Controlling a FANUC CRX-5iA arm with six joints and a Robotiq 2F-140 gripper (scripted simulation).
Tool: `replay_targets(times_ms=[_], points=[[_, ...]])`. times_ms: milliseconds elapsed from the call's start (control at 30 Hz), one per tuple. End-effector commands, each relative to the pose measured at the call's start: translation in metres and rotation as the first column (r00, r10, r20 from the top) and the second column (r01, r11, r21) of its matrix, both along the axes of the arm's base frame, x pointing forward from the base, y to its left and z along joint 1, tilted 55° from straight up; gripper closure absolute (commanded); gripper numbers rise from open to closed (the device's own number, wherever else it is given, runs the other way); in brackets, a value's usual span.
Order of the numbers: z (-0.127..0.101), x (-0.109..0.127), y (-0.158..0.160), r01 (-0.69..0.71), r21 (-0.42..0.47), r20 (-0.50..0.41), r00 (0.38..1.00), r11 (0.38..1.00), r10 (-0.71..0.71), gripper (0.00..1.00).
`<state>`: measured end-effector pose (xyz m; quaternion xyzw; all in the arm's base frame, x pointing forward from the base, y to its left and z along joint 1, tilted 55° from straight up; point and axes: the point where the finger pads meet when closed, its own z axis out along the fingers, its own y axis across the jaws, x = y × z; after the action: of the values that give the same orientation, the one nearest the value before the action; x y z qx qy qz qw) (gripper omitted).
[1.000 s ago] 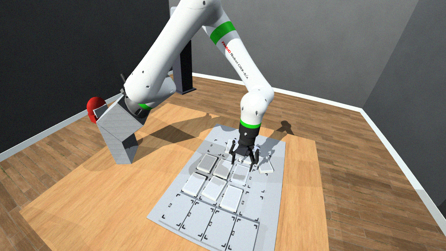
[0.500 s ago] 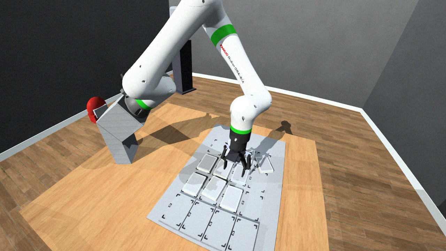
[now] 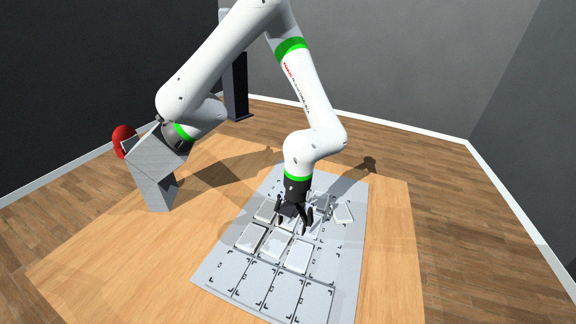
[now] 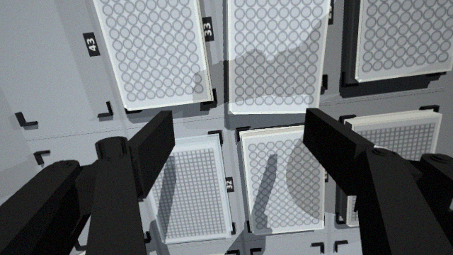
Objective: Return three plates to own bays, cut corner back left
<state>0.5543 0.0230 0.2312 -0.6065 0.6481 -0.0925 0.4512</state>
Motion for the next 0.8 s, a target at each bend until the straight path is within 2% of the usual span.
replay_targets(times_ms=[0, 133, 533, 767], points=[[-0.01, -0.001, -0.007, -0.001, 0.001, 0.002, 1.0, 1.0, 0.001, 0.3], [-0.017, -0.001, -0.011, -0.001, 0.001, 0.002, 1.0, 1.0, 0.001, 0.3], [-0.058, -0.005, -0.036, -0.001, 0.0, 0.002, 1.0, 1.0, 0.001, 0.3], [-0.06, -0.005, -0.037, -0.001, 0.0, 0.002, 1.0, 1.0, 0.001, 0.3]])
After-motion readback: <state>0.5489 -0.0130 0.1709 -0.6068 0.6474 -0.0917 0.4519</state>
